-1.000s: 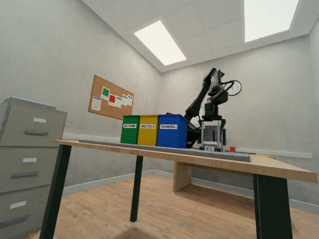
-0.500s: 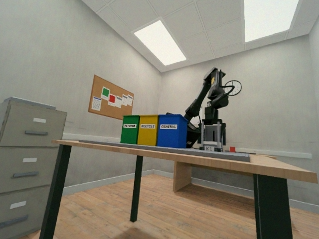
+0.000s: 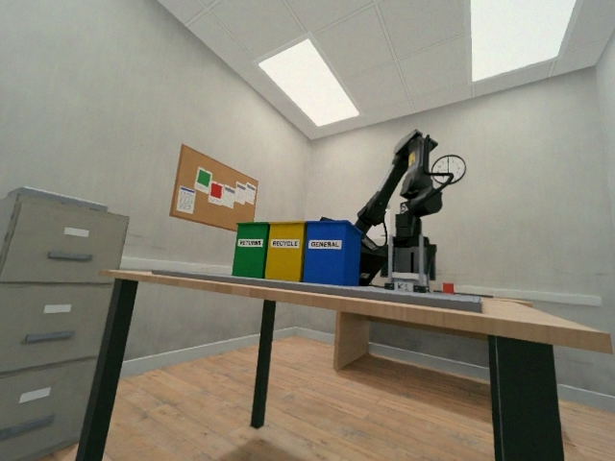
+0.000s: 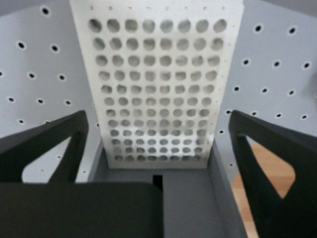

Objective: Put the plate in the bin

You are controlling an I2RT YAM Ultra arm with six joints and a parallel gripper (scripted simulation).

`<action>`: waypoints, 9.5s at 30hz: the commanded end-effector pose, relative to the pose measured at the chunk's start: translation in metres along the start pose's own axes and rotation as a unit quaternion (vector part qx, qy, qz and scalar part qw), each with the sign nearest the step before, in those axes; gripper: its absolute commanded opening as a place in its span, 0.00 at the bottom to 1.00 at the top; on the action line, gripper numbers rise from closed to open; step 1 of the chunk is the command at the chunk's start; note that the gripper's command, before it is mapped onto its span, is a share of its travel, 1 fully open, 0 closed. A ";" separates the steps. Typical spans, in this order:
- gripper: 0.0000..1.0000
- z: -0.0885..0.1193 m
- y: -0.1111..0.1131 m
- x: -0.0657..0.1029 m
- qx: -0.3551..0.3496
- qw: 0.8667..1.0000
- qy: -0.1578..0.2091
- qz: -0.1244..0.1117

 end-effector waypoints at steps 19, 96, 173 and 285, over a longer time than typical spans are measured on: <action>1.00 -0.007 0.001 -0.014 -0.001 1.000 -0.017 -0.003; 0.00 -0.013 0.006 0.046 0.004 1.000 -0.030 -0.009; 0.00 -0.005 0.005 0.162 0.006 1.000 -0.030 -0.007; 0.00 0.013 -0.123 0.169 0.017 1.000 -0.008 -0.006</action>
Point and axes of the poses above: the point where the finger pads meet when closed, its own x axis back along the fingers, its own y axis across the jaws, z = x × y, the point moved 3 cm from there along x, back along the fingers, and after that the axes turned 12 degrees about x, right-handed, at the moved point
